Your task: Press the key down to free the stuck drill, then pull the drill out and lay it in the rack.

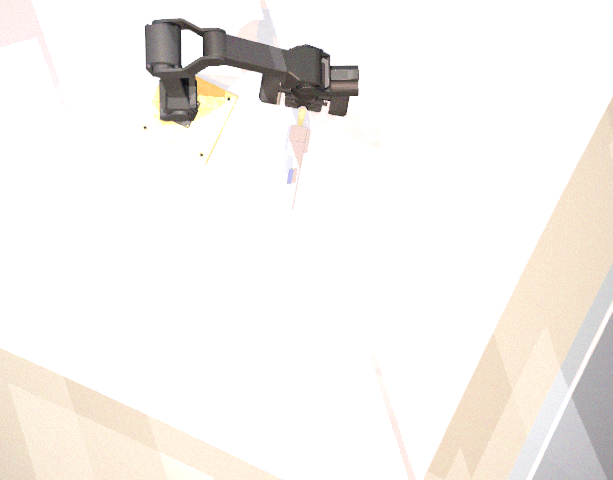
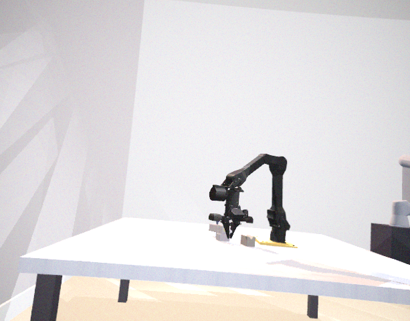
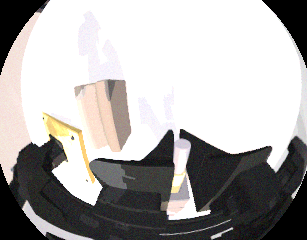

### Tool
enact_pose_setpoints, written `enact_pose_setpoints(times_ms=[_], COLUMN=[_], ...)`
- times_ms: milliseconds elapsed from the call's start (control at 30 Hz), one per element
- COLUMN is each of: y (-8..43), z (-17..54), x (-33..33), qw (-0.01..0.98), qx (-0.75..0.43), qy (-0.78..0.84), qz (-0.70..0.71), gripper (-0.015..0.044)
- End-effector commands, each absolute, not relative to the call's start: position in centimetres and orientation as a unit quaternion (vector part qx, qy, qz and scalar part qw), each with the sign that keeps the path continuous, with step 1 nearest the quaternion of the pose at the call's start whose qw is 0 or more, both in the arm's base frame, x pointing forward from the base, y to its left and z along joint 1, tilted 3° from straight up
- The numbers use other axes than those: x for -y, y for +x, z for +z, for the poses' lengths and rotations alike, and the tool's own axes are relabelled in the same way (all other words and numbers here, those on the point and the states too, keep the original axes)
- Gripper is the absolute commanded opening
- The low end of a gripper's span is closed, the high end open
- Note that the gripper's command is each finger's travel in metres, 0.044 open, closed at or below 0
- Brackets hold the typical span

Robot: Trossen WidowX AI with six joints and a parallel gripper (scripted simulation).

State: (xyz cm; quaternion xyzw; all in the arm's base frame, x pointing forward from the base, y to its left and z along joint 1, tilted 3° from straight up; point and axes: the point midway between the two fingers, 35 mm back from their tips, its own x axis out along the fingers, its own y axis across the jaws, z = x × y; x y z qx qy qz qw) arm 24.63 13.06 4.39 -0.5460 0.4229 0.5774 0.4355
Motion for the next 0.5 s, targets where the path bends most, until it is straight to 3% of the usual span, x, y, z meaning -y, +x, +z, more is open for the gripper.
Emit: enact_pose_setpoints(times_ms=[0,167,467], y=[24.63,24.43,24.43], z=[4.55,4.65,4.51], x=[-13.78,-14.59,-13.9], qw=[0.438,0.438,0.436], qx=[-0.423,-0.423,-0.423], qy=[-0.545,-0.544,-0.546], qz=[0.577,0.577,0.577], gripper=[0.0,0.0,0.0236])
